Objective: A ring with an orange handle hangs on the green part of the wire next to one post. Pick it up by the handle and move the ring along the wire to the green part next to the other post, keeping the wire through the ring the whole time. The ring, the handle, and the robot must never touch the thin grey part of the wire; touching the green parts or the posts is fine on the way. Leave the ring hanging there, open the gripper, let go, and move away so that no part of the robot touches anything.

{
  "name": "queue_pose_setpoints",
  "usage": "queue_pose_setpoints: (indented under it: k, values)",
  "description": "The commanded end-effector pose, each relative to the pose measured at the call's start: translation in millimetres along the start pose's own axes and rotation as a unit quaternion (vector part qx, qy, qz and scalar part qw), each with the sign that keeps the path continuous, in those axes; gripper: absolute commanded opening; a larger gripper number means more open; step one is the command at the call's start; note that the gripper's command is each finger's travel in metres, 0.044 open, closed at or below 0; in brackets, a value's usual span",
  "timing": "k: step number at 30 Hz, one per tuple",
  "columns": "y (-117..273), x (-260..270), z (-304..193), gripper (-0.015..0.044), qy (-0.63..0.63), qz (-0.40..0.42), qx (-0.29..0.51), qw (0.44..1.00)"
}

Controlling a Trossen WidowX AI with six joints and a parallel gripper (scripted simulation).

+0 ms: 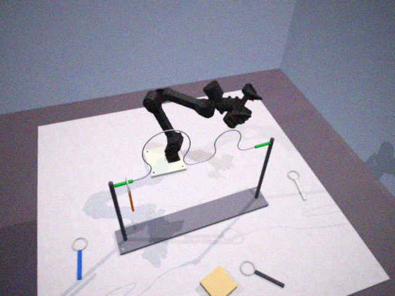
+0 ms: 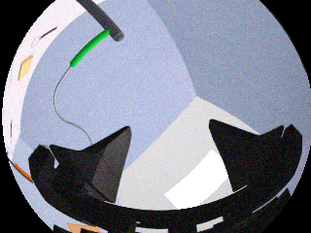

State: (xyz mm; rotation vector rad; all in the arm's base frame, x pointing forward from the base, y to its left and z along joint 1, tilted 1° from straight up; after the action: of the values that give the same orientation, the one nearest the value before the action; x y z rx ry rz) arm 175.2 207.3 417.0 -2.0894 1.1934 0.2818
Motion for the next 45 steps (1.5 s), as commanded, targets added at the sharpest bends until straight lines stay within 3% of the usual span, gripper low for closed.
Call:
queue_pose_setpoints:
  k: [1, 9, 29, 45]
  values:
    - [0, 0, 0, 0.0374, -0.001, 0.000, 0.000, 1.000]
    - [-13, 19, -19, 0.0164, -0.053, 0.004, 0.026, 0.998]
    - [-36, 90, -93, 0.0160, -0.208, 0.009, 0.101, 0.973]
    - [-22, 158, -168, 0.0160, -0.331, 0.027, 0.158, 0.930]
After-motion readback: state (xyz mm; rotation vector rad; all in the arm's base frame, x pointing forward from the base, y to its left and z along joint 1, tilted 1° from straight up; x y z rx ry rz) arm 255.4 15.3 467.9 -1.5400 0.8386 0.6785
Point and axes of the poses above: the point midway between the two fingers, 35 mm back from their tips, its own y axis back along the fingers, its own x axis across the jaws, z = x × y, the point moved 8 cm from there along y, back along the fingers, and after that the axes turned 8 degrees about -y, right-handed, at the moved point
